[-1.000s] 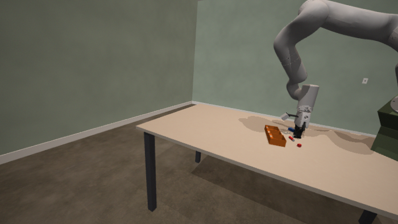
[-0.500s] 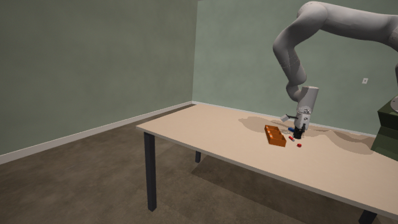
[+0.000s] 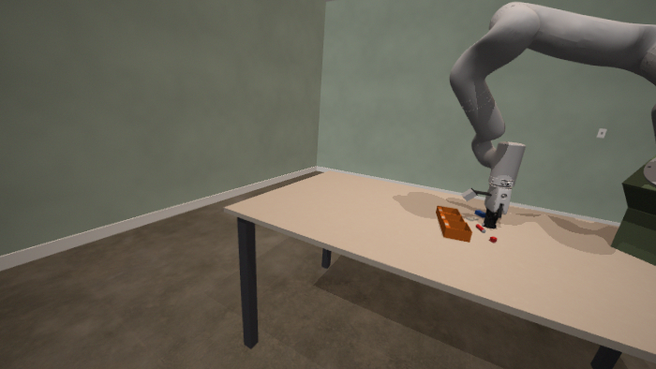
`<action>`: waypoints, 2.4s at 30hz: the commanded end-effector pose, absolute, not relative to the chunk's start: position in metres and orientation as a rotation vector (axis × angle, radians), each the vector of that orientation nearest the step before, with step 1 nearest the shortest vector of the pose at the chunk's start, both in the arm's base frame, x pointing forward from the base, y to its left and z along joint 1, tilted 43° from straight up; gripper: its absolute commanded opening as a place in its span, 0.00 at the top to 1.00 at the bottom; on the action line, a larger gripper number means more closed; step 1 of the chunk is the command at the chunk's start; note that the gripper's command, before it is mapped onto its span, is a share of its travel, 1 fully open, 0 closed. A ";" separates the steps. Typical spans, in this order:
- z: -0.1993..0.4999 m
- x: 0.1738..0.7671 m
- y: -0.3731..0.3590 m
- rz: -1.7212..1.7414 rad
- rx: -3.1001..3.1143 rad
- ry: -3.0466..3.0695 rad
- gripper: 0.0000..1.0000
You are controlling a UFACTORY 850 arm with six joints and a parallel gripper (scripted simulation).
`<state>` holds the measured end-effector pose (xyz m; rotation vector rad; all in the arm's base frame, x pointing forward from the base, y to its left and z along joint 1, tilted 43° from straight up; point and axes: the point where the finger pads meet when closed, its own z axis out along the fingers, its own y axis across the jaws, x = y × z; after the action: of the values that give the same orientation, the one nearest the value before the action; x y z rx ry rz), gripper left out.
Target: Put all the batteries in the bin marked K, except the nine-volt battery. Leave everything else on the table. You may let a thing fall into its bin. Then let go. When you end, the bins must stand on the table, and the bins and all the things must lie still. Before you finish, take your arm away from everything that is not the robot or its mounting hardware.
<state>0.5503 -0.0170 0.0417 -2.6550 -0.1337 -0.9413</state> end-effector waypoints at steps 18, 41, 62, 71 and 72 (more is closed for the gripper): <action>0.042 0.550 -0.017 -0.942 -2.655 -0.133 1.00; 0.086 0.515 -0.037 -0.942 -2.655 -0.133 1.00; 0.105 0.529 -0.019 -0.942 -2.655 -0.134 1.00; 0.133 0.549 0.005 -0.942 -2.655 -0.134 1.00; 0.136 0.552 0.009 -0.942 -2.655 -0.134 1.00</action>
<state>0.5457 0.0016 0.1278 -2.6531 -0.1345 -0.9468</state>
